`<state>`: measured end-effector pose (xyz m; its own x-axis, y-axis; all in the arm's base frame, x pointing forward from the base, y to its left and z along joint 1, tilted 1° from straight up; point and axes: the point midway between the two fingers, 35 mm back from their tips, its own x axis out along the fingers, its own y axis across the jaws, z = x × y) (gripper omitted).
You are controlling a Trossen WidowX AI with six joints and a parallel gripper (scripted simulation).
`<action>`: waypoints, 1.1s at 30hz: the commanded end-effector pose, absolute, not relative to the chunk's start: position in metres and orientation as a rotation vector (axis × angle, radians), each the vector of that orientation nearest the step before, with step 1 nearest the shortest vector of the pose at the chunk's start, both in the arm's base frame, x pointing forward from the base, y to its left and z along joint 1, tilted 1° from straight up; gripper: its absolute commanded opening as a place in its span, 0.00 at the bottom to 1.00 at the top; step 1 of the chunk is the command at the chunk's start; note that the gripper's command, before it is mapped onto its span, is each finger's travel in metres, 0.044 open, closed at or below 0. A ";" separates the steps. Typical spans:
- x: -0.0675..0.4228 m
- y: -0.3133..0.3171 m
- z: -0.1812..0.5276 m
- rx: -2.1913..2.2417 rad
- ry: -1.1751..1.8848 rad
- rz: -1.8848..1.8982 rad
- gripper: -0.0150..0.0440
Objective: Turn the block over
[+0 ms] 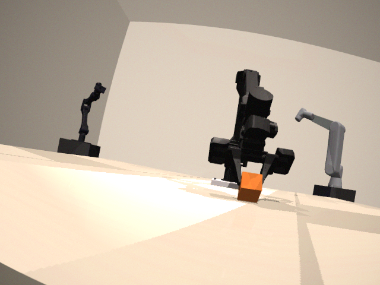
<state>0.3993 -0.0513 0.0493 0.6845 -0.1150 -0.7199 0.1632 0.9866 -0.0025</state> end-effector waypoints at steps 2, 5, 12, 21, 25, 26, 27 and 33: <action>0.398 -0.052 0.042 0.049 0.713 -0.160 0.25; 0.397 -0.052 0.040 0.045 0.665 -0.161 0.25; 0.390 -0.051 0.039 0.036 0.552 -0.163 0.25; 0.384 -0.050 0.041 0.032 0.494 -0.164 0.25; 0.384 -0.050 0.043 0.030 0.468 -0.164 0.25; 0.384 -0.050 0.043 0.030 0.468 -0.164 0.25; 0.384 -0.050 0.043 0.030 0.468 -0.164 0.25; 0.384 -0.050 0.043 0.030 0.468 -0.164 0.25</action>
<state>0.3847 -0.0497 0.0431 0.8790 -0.1459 -0.4540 0.1625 0.9867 -0.0025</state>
